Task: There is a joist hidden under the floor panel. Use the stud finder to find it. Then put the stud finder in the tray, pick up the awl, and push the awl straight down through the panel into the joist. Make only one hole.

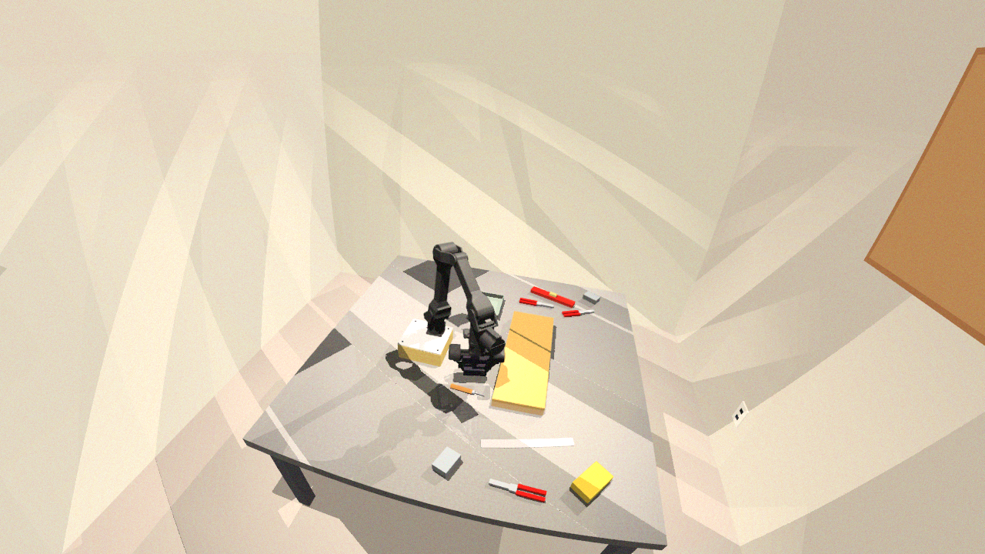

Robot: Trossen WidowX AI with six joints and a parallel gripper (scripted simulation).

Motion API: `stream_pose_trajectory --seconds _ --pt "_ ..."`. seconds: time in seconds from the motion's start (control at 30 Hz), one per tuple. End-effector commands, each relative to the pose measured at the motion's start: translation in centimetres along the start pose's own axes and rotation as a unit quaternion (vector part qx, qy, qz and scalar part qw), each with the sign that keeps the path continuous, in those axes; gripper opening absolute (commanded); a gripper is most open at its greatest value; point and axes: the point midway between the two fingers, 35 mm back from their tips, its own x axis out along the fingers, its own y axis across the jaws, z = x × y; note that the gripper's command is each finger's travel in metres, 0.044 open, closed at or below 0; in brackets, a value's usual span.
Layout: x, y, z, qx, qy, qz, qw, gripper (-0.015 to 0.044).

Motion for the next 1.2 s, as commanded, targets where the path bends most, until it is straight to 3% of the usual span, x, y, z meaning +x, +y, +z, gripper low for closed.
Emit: stream_pose_trajectory --seconds 0.0,1.17 --pt "-0.21 -0.02 0.02 0.002 0.014 -0.001 1.0 0.0" --pt "0.0 -0.05 0.59 0.003 0.114 0.0 0.994 0.0"
